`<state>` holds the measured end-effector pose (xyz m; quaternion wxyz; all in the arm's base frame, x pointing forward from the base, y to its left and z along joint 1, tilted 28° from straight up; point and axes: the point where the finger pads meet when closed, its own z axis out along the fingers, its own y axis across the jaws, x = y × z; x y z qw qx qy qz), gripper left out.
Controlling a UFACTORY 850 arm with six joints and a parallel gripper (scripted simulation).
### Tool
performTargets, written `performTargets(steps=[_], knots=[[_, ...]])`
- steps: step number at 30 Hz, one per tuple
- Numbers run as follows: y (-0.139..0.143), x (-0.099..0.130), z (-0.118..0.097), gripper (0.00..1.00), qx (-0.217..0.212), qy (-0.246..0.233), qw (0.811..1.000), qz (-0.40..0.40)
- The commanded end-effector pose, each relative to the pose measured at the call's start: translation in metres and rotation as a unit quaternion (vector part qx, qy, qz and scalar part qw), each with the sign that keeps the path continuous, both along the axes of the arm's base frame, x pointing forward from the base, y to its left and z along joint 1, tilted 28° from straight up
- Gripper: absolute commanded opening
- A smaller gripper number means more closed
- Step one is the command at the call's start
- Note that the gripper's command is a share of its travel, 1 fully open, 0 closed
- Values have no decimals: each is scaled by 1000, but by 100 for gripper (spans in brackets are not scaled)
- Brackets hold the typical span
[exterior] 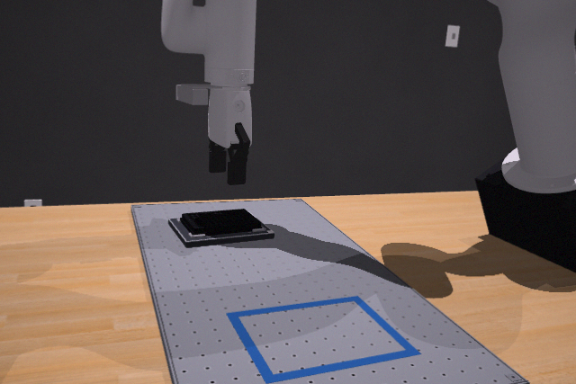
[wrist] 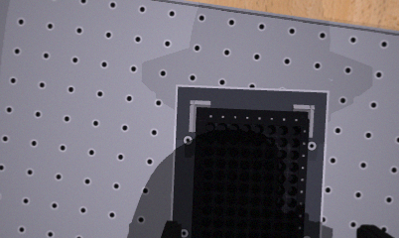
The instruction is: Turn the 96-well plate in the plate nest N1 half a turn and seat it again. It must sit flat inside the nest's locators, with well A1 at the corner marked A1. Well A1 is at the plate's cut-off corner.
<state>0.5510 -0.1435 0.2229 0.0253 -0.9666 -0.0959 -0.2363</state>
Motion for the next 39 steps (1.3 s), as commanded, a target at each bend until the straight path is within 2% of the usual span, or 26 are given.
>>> performTargets(steps=[1, 14, 39], knots=[[-1, 7, 3, 100, -1, -7, 1000, -17], [-1, 7, 3, 100, -1, -7, 1000, -17], [2, 25, -30, 100, -1, -7, 1000, -17]])
